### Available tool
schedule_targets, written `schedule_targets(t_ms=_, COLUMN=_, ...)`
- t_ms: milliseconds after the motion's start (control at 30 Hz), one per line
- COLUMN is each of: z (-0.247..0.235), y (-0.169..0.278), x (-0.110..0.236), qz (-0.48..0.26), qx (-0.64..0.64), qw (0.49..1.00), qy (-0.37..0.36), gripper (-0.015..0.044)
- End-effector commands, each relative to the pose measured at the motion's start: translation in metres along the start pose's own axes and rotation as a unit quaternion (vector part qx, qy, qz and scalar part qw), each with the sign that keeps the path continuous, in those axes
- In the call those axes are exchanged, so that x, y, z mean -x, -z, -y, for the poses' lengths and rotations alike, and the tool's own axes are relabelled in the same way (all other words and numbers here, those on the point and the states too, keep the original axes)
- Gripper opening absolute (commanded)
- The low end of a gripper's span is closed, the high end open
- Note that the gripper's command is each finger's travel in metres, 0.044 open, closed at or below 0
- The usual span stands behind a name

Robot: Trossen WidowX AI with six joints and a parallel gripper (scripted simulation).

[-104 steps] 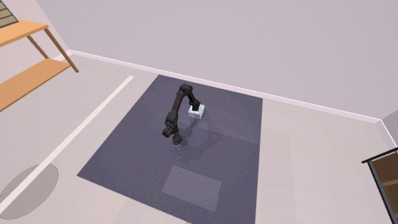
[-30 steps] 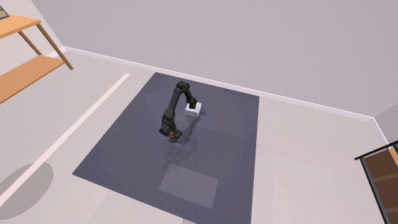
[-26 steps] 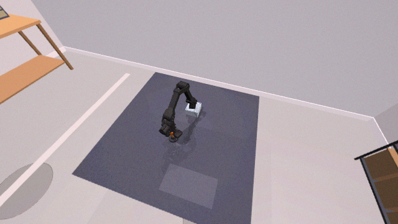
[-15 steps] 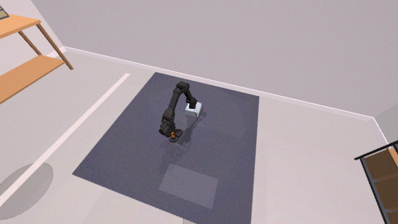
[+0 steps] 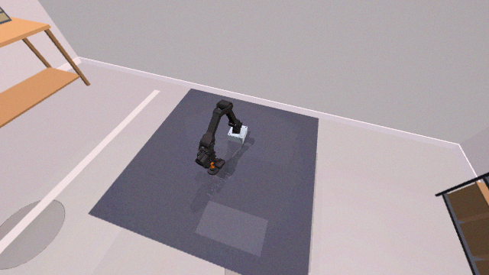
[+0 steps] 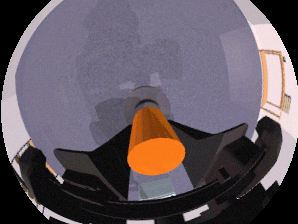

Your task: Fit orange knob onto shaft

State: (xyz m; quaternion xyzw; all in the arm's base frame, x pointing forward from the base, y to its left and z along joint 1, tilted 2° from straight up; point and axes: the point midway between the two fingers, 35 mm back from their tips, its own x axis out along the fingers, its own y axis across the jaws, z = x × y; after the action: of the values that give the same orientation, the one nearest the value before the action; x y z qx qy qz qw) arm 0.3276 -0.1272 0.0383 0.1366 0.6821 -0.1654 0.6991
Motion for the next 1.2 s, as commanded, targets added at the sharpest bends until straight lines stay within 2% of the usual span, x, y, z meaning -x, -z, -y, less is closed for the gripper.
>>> schedule_targets(t_ms=0, z=0.0004, y=0.0017, x=0.0035, qz=0.001, qx=0.003, qw=1.000, qy=0.001, gripper=0.0000)
schedule_targets(t_ms=300, z=0.0001, y=0.0017, x=0.0056, qz=0.001, qx=0.107, qw=0.994, qy=0.001, gripper=0.0000)
schedule_targets(t_ms=1167, z=0.0004, y=0.0015, x=0.0044, qz=0.001, qx=0.107, qw=0.994, qy=0.001, gripper=0.0000)
